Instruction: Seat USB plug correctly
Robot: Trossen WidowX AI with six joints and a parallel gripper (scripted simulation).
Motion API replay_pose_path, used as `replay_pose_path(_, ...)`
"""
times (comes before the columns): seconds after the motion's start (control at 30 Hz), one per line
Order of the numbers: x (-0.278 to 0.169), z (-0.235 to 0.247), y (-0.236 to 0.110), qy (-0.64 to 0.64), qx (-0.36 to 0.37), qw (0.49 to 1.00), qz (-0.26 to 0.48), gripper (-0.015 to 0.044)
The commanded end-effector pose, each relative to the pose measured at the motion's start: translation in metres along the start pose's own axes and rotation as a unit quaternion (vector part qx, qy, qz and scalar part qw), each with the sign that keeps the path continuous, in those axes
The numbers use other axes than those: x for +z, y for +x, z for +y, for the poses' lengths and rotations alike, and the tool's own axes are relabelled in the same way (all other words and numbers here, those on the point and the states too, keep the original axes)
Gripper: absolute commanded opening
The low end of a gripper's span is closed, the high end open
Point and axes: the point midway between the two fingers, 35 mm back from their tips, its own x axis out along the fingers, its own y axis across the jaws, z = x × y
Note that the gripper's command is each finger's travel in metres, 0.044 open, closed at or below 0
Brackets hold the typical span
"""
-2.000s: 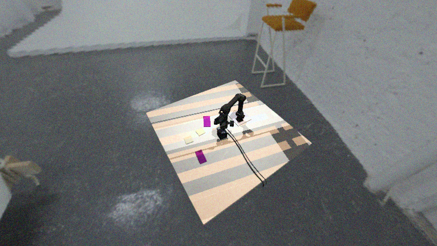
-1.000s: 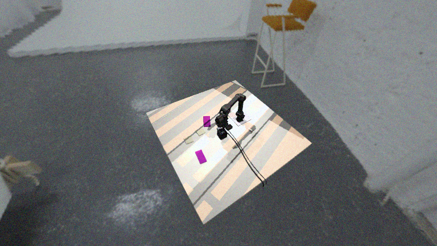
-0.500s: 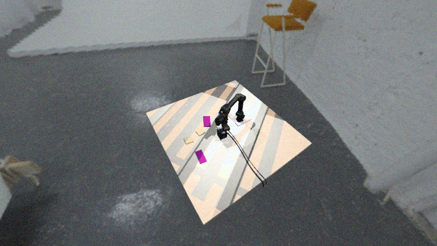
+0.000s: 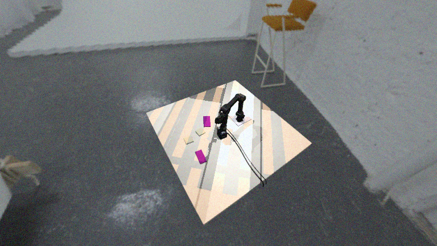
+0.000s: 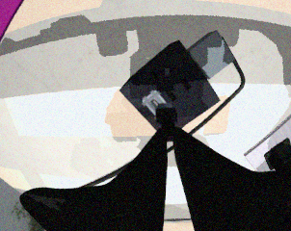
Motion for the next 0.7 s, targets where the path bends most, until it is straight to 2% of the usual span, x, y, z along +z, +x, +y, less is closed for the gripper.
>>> replay_pose_path(0.0, 0.0000, 0.0000, 0.0000, 0.044, 0.000, 0.999, 0.000, 0.0000)
replay_pose_path(0.67, 0.0000, 0.0000, 0.0001, 0.301, 0.000, 0.954, 0.000, 0.0000)
